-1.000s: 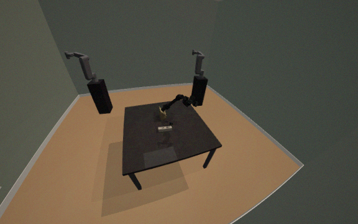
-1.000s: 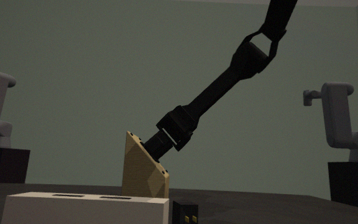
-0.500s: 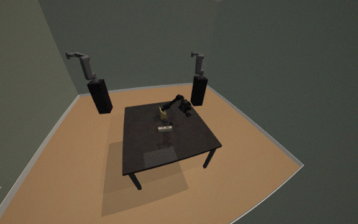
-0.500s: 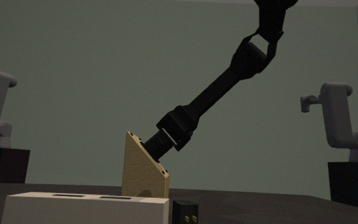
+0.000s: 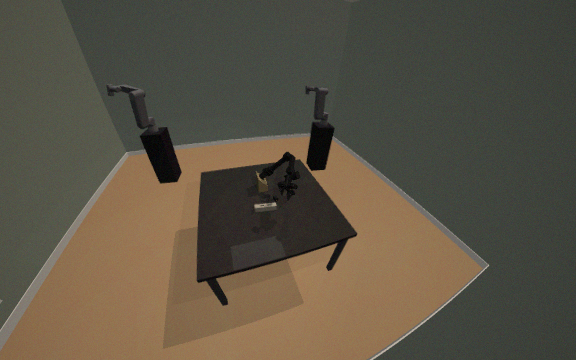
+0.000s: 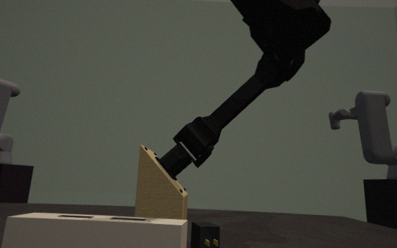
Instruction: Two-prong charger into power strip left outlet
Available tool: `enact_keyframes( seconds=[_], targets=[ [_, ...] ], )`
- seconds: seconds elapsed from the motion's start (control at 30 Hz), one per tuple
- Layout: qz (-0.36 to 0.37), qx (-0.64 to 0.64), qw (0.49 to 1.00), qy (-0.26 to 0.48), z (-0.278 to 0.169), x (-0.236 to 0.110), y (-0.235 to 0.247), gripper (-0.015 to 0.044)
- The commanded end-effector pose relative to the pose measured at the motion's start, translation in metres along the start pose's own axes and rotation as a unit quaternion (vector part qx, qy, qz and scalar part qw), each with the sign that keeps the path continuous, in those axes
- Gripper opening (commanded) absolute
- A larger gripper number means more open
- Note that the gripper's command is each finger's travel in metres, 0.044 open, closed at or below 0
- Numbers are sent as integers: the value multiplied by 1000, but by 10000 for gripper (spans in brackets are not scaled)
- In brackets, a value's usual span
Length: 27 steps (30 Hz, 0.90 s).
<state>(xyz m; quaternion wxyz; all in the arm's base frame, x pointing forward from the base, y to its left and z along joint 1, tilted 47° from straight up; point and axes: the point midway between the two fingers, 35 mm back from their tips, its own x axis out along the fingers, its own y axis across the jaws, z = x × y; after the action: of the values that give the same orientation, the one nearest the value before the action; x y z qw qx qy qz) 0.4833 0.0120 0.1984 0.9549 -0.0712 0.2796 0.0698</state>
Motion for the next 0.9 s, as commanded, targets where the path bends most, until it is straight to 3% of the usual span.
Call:
enact_keyframes(
  seconds=[0.0,0.37,0.87],
  targets=[
    [54,-12,997,59,-38,2,21,440],
    [213,-9,954,211,-136,-22,77,440],
    [394,64,846,353,-222,-100,138,440]
  ],
)
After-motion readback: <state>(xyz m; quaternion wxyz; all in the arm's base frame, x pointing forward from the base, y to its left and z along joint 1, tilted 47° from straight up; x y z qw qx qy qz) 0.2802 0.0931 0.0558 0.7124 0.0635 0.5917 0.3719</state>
